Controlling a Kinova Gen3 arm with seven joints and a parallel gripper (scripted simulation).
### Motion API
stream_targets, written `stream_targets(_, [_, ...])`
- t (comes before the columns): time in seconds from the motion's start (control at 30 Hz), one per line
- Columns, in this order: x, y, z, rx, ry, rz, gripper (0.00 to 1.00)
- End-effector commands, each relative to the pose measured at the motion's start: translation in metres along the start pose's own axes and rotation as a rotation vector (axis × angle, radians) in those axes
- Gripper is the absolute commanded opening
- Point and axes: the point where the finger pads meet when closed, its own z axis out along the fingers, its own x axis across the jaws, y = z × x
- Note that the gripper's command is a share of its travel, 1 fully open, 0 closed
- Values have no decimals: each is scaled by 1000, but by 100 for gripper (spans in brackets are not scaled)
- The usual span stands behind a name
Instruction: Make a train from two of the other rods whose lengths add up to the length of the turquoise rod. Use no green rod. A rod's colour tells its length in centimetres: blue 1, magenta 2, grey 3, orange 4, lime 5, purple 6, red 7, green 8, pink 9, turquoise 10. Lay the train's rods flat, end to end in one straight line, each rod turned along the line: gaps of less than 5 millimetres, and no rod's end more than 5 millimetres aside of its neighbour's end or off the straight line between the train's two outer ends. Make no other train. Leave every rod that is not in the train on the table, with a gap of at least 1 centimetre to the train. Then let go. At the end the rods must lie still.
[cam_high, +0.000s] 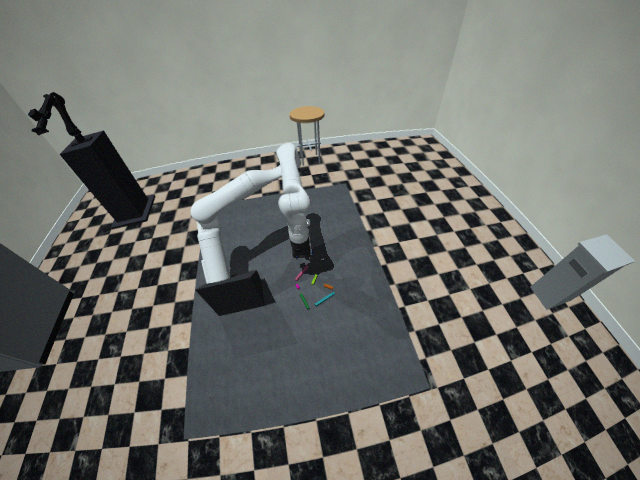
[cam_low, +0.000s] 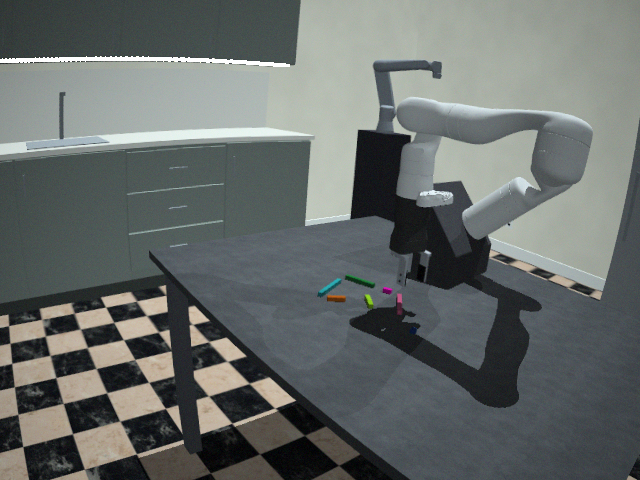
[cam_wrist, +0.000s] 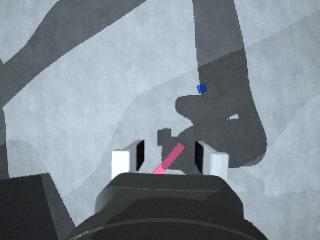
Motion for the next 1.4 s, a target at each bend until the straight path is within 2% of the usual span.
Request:
stream_targets(0.0, [-2,6,1,-2,-2,57,100])
stream_targets(0.47, [-9,29,4,-2,5,492,100])
stream_targets(0.9, [-12,38,4,-2,7,640,100])
stream_targets(1.3, [-13,39,5,-2,8,662,100])
stream_targets(1.33, [-13,39,5,-2,8,662,54])
stream_targets(1.37, [-13,39,5,-2,8,662,54])
